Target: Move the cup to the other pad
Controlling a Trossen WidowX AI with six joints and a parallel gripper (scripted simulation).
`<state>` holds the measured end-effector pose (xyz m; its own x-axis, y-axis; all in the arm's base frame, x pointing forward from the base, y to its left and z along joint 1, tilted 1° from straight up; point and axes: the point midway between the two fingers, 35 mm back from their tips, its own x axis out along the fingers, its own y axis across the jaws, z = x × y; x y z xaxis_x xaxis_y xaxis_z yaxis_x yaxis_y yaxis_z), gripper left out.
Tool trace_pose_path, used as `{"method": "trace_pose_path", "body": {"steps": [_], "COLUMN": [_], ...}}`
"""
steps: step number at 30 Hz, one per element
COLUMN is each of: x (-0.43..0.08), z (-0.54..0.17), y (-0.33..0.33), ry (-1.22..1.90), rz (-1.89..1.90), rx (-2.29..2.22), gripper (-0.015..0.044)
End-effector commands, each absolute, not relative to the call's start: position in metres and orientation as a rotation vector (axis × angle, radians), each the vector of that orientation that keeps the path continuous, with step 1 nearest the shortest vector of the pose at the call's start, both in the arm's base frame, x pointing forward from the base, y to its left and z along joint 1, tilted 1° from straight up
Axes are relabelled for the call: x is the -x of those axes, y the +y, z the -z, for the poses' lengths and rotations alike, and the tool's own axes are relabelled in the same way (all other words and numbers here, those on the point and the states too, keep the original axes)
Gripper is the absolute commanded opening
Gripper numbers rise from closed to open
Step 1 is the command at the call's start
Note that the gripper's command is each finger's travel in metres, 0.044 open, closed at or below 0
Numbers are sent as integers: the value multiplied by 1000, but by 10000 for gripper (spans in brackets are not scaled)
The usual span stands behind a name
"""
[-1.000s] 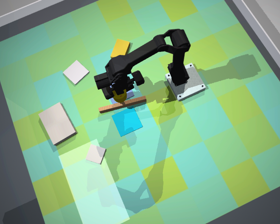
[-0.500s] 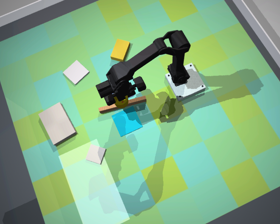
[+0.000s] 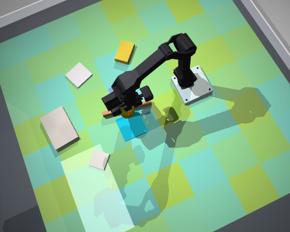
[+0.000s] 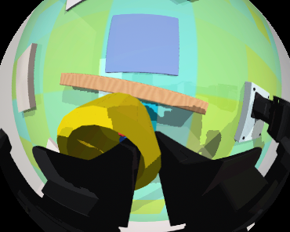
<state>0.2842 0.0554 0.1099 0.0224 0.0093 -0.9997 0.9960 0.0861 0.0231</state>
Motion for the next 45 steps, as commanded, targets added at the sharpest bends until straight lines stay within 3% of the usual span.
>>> {"method": "trace_pose_path", "body": {"steps": [1,18,45], "x": [-286,-288,-289], "z": [-112,-114,-81], "y": [63,101,104], "ry": [1238,1240,1240], "rz": [1124,1122,1122], "rx": [-1170,-1172,-1172], "gripper": [0,0,0]}}
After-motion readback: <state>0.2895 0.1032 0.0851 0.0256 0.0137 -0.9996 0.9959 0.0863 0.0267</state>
